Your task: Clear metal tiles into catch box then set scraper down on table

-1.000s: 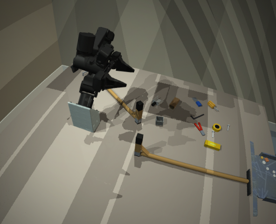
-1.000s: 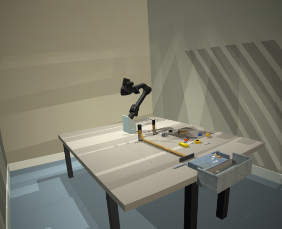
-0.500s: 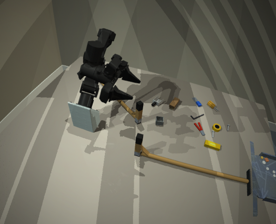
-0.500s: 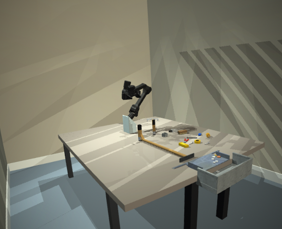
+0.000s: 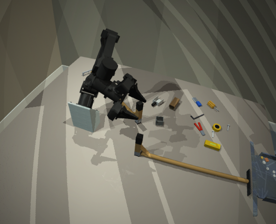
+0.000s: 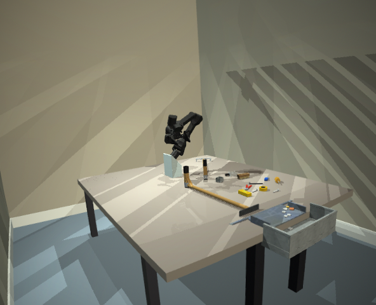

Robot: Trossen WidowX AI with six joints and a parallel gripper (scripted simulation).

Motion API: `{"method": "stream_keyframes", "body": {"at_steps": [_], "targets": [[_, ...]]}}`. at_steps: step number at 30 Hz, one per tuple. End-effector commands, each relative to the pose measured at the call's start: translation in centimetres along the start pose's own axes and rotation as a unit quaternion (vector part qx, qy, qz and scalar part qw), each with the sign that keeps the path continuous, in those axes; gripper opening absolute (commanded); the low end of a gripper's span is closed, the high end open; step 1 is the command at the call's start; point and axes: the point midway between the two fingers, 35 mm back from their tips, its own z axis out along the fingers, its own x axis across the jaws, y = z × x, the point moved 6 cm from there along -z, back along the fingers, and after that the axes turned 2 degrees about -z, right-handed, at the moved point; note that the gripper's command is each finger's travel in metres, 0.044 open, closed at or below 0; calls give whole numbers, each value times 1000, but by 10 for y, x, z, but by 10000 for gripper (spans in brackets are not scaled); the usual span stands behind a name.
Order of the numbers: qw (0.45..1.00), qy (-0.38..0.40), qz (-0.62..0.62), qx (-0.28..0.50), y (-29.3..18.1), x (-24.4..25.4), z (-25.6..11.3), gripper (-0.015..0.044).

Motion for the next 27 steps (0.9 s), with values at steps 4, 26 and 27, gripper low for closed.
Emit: {"method": "stream_keyframes", "body": {"at_steps": [4,26,27], "targets": [[999,-12,7,53,-29,-2,25,440],[975,-40,-5,216,-114,6,72,440],[975,-40,-5,216,-114,6,72,440]]}}
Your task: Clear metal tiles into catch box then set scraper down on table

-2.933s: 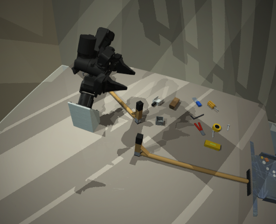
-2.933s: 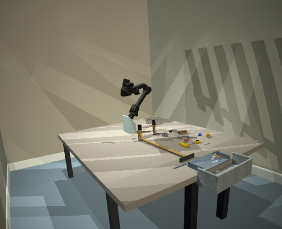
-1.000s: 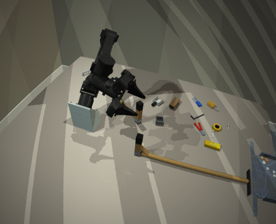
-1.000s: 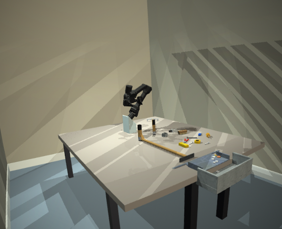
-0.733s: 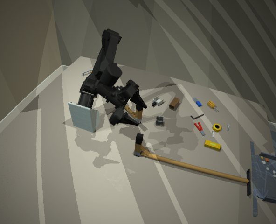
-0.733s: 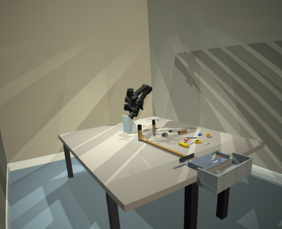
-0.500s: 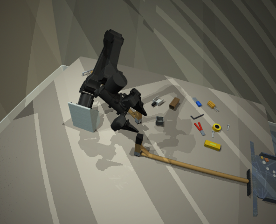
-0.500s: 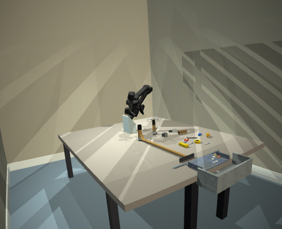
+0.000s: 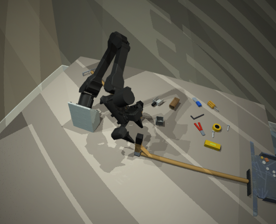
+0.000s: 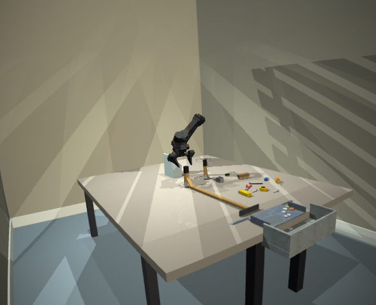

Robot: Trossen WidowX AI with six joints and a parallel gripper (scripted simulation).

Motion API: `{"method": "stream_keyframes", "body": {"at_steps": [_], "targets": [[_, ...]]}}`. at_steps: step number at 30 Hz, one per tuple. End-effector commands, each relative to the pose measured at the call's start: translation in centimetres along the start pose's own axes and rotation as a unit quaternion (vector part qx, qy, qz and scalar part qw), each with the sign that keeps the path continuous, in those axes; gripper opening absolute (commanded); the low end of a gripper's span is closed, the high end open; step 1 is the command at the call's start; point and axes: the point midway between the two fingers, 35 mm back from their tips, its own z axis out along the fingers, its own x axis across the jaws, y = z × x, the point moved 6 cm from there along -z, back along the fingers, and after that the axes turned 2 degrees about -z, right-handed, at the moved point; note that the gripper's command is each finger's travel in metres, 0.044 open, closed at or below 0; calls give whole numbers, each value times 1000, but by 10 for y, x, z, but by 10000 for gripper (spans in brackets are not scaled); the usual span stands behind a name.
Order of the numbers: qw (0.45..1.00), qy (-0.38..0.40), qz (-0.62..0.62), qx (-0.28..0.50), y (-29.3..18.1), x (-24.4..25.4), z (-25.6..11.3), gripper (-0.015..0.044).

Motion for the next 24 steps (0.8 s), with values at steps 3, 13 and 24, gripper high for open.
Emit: {"method": "stream_keyframes", "body": {"at_steps": [3,13,24], "targets": [[1000,-6,-2,16,-7,0,5,440],[999,1,-16,28,3,-7,-11,440],[999,15,-30,34,14,-10,-34,440]]}}
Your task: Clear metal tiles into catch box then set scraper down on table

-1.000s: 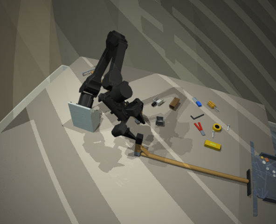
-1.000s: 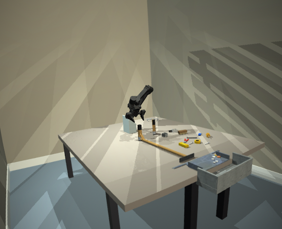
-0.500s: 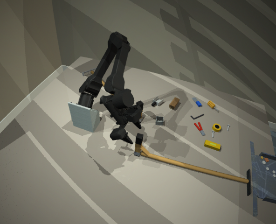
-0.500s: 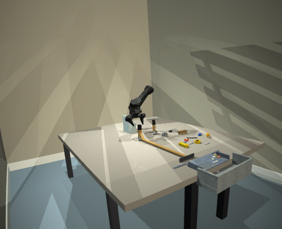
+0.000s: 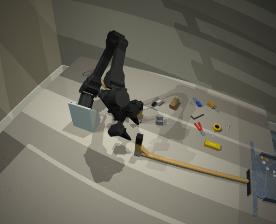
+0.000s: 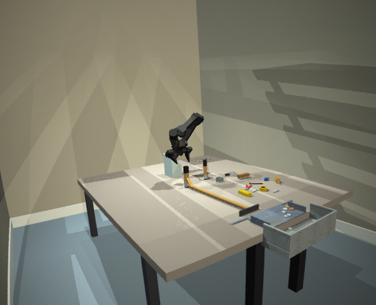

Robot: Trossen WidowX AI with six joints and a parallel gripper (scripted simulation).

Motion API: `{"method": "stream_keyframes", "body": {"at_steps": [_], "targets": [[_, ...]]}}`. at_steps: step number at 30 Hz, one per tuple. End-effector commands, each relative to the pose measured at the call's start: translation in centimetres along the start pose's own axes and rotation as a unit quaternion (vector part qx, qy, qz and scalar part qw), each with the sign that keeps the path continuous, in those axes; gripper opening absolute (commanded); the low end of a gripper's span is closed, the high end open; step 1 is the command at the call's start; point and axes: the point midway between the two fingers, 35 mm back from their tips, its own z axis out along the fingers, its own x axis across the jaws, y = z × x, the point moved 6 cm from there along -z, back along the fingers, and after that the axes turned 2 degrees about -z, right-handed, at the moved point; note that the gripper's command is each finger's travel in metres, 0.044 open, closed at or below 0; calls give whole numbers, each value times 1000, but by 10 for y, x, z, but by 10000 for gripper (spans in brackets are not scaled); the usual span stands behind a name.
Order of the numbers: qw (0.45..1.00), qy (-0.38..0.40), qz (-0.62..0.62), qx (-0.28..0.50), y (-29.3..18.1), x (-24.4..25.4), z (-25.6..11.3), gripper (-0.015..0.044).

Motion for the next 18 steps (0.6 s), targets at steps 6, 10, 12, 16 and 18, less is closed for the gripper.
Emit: {"method": "stream_keyframes", "body": {"at_steps": [6,10,12,16,18], "targets": [[1000,14,-16,-2,10,0,-21,440],[1000,15,-17,-3,9,0,-21,440],[1000,15,-17,-2,6,0,-16,440],[1000,15,-17,-2,-2,0,-6,440],[1000,15,-16,-2,-6,0,-1,440]]}}
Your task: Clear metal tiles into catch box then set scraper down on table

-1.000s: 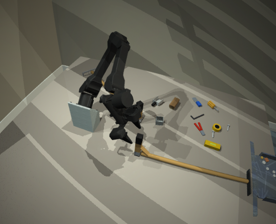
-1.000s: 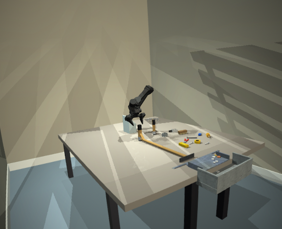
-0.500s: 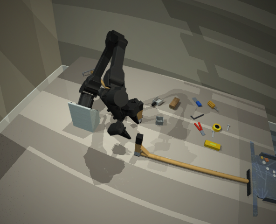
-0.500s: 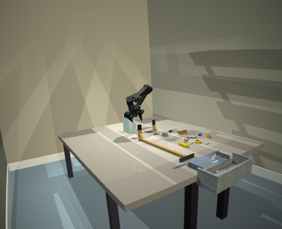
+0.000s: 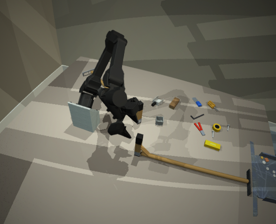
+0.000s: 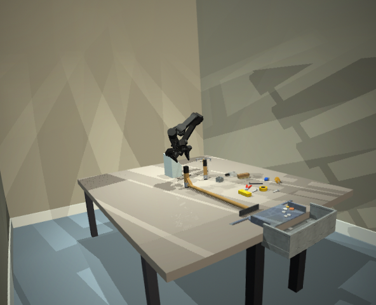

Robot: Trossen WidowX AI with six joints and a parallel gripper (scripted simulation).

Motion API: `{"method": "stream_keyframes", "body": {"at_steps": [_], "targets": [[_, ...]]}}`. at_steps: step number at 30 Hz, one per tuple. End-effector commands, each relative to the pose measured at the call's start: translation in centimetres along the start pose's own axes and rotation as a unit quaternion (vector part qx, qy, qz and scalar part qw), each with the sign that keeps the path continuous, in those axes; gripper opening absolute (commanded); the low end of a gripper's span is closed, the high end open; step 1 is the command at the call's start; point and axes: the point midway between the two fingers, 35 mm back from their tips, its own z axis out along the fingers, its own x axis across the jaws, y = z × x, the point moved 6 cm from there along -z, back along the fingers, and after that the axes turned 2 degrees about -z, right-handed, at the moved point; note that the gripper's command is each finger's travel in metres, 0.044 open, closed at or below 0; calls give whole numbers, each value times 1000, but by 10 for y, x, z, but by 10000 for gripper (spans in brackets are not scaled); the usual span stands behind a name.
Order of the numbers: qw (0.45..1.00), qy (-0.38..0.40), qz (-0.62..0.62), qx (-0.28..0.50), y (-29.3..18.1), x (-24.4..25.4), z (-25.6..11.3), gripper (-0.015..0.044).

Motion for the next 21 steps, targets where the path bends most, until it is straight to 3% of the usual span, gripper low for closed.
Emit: {"method": "stream_keyframes", "body": {"at_steps": [1,21], "targets": [[1000,4,5,0,-9,1,10,440],[1000,1,5,3,-15,-1,39,440]]}}
